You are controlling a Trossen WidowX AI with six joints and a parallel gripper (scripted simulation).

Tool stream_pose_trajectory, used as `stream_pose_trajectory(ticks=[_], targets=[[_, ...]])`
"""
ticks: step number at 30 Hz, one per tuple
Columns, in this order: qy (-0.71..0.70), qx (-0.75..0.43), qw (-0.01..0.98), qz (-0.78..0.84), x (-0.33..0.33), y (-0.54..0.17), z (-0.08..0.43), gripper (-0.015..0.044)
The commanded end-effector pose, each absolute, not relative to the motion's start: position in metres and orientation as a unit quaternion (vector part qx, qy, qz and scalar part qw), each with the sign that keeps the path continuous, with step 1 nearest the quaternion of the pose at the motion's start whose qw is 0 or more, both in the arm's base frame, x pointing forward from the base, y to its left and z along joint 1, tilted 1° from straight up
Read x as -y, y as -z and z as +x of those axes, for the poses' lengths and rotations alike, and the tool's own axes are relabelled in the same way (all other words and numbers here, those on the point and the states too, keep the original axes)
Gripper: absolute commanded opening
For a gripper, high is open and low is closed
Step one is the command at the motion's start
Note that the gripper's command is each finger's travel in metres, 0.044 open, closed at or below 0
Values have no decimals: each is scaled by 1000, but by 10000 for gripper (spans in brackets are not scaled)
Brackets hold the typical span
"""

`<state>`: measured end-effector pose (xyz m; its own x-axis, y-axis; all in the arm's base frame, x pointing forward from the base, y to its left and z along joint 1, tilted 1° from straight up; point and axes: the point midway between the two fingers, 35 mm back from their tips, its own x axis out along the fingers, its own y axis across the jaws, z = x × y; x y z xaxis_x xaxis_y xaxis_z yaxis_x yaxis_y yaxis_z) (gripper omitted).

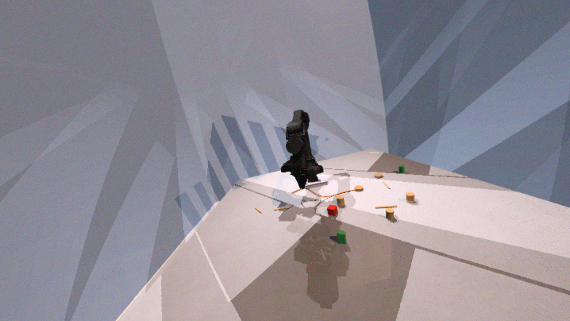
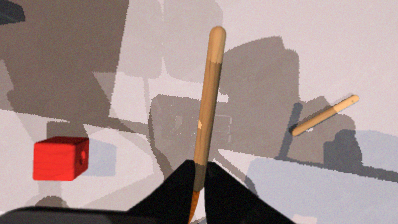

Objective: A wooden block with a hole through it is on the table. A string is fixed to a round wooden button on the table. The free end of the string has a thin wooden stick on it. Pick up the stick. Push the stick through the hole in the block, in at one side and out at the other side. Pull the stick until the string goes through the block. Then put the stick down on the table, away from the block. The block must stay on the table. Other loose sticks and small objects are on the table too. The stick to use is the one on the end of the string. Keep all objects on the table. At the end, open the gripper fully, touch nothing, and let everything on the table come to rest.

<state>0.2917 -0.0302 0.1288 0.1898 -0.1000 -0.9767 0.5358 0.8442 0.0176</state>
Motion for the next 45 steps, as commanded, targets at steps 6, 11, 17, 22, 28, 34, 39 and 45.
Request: stream_pose_trajectory(ticks=[6, 11, 17, 22, 28, 34, 39, 45], targets=[[218, -588, 758, 178, 24, -137, 284, 0], [219, -580, 764, 178, 20, -141, 281, 0], [220, -570, 771, 177, 16, -147, 278, 0], [220, -562, 777, 177, 13, -152, 274, 0], [214, -560, 782, 173, 12, -154, 272, 0], [152, -573, 795, 127, 15, -154, 268, 0], [98, -578, 805, 87, 17, -154, 265, 0], [61, -578, 812, 58, 18, -154, 262, 0]])
